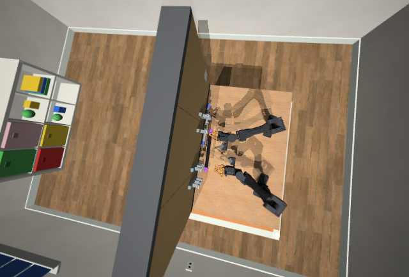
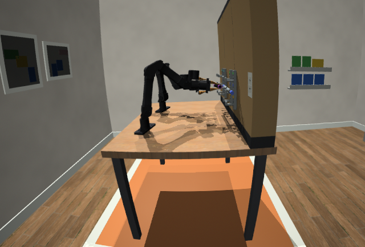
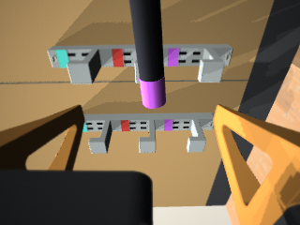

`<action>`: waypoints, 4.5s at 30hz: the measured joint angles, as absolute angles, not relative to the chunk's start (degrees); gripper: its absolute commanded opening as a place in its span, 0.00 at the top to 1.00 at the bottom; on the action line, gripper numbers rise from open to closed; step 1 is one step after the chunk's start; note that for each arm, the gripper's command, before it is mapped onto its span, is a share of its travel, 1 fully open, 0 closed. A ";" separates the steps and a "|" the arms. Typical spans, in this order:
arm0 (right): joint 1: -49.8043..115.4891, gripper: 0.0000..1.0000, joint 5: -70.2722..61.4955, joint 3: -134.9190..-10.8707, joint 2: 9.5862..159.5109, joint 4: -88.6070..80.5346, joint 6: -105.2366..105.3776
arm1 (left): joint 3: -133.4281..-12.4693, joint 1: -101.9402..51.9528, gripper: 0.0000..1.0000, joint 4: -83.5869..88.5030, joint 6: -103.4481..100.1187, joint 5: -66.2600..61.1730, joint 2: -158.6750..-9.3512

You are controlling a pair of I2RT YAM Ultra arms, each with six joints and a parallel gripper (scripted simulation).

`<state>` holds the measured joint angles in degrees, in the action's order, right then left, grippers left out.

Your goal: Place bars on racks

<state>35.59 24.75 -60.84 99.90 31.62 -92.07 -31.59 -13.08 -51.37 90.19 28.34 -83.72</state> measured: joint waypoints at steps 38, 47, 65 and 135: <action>35.59 1.00 24.75 -59.88 98.98 31.59 -92.07 | -34.20 -12.38 0.00 -51.35 90.19 27.57 -87.35; 35.59 1.00 24.75 -59.88 98.98 31.59 -92.07 | -36.21 -11.53 0.00 -51.35 90.19 26.76 -89.01; 35.59 1.00 24.75 -59.88 98.98 31.59 -92.07 | -39.90 -9.98 0.00 -51.35 90.19 25.19 -92.73; 35.59 1.00 24.56 -59.88 98.98 31.59 -92.07 | -45.78 -7.16 0.00 -50.41 90.19 22.11 -97.97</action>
<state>35.59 24.56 -59.88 98.98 31.59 -92.07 -45.78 -7.16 -50.41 90.19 22.11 -97.97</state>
